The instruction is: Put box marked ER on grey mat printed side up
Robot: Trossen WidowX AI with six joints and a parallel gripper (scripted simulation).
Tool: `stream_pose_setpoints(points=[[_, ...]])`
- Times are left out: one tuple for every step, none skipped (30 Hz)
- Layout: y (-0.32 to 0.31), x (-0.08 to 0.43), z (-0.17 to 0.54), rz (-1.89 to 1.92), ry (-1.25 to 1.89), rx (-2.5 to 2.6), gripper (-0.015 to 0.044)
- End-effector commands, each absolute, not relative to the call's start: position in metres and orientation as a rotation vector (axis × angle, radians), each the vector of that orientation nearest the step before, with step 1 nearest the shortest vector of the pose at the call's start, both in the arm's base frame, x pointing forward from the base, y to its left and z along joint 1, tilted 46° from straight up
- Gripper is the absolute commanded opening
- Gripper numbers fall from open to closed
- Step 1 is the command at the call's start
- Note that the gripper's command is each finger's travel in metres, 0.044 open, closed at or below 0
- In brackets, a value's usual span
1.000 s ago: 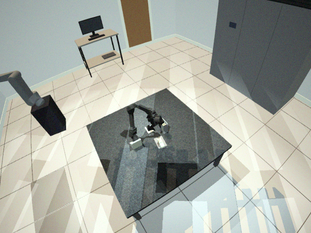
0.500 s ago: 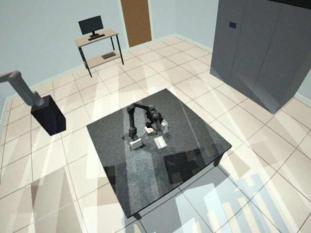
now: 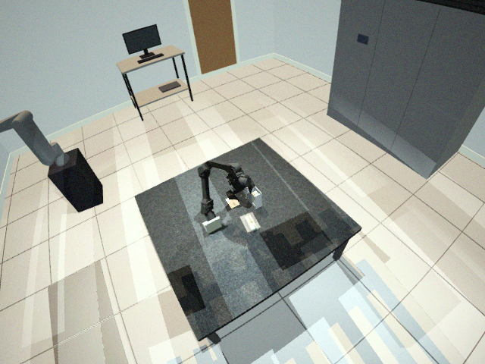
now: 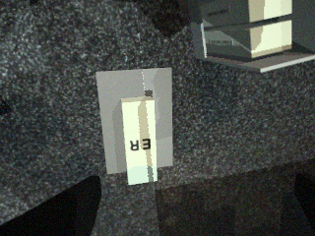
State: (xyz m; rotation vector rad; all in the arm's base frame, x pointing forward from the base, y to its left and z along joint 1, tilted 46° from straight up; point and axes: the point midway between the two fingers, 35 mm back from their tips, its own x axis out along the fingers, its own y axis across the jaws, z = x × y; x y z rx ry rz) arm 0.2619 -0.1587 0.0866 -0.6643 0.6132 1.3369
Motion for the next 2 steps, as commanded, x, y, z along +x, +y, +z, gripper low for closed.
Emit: stream_pose_setpoints(points=[[-0.1588, 0.261, 0.0864, 1.342, 0.615, -0.665, 0.044], [-0.1588, 0.261, 0.0864, 1.342, 0.615, -0.665, 0.044]])
